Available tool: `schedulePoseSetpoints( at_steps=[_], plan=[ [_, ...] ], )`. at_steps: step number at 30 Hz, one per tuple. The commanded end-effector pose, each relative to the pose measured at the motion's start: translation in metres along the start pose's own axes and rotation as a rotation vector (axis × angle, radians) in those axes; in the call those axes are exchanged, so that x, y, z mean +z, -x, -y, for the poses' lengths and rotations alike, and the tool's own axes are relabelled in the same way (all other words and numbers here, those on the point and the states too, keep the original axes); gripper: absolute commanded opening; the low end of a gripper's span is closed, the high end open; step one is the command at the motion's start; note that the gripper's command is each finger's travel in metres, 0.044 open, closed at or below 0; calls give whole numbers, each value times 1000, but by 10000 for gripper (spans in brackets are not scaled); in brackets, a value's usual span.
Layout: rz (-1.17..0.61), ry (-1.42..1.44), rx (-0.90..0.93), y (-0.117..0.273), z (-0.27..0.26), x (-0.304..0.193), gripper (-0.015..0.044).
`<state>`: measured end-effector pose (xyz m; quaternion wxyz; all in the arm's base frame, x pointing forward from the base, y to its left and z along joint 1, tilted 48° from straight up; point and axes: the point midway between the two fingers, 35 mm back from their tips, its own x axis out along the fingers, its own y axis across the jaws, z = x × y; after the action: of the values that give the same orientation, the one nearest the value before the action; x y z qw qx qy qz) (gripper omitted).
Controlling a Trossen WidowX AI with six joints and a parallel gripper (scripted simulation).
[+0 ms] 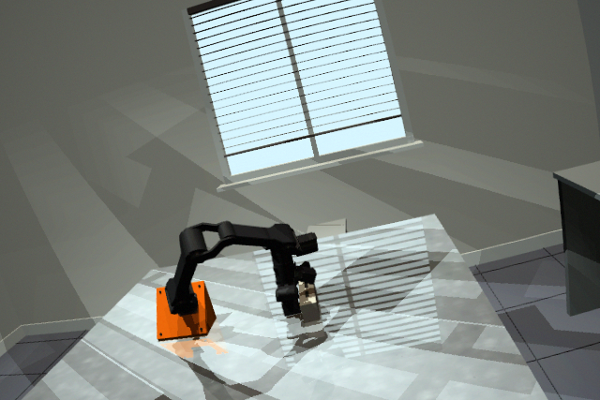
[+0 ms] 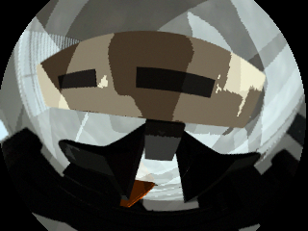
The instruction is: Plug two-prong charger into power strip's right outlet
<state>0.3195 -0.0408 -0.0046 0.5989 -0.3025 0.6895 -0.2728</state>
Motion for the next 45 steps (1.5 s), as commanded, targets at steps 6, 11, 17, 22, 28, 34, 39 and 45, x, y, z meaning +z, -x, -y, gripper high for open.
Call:
schedulePoseSetpoints(
  at_steps=[6, 11, 17, 22, 28, 34, 39, 45],
  plan=[
    [15, -14, 0, 2, 2, 9, 0],
    [15, -14, 0, 2, 2, 11, 0],
    [15, -14, 0, 2, 2, 14, 0],
    [15, -14, 0, 2, 2, 16, 0],
    [16, -14, 0, 2, 2, 18, 0],
    [15, -14, 0, 2, 2, 17, 0],
    [15, -14, 0, 2, 2, 17, 0],
    [15, -14, 0, 2, 2, 16, 0]
  ],
)
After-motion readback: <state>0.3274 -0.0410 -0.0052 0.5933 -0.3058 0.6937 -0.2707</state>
